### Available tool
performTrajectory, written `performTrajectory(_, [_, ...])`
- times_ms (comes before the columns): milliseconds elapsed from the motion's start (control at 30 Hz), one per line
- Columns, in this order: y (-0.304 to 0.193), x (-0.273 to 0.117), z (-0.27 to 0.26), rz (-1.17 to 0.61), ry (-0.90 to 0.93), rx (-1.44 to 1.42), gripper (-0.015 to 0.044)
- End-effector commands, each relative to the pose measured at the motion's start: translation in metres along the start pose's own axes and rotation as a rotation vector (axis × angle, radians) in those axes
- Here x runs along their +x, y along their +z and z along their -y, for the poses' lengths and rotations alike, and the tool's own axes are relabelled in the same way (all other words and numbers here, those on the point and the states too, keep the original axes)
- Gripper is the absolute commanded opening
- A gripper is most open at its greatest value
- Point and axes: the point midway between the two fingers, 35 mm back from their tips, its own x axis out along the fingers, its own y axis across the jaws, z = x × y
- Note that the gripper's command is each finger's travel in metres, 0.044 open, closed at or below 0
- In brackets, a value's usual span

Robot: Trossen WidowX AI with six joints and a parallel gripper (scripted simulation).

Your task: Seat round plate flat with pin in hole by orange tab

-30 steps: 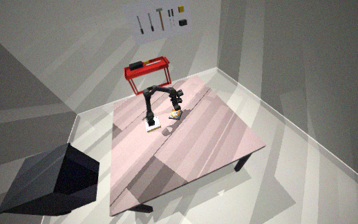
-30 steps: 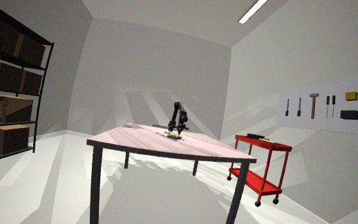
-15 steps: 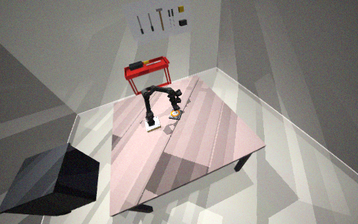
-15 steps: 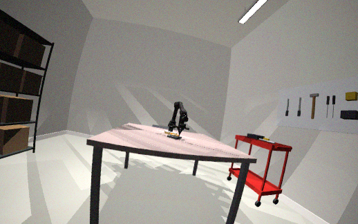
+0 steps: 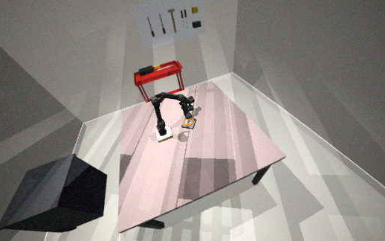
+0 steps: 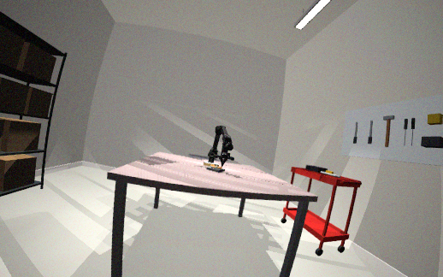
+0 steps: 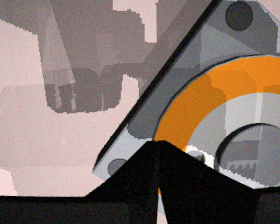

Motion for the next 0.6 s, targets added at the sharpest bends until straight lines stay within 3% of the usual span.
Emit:
performTrajectory(0, [-0.0068,0.0035,-0.0006,-0.020,0.001,0.001,0.0000])
performTrajectory(567, [-0.0103,0.0035,-0.0010,-0.020,0.001,0.001,0.0000])
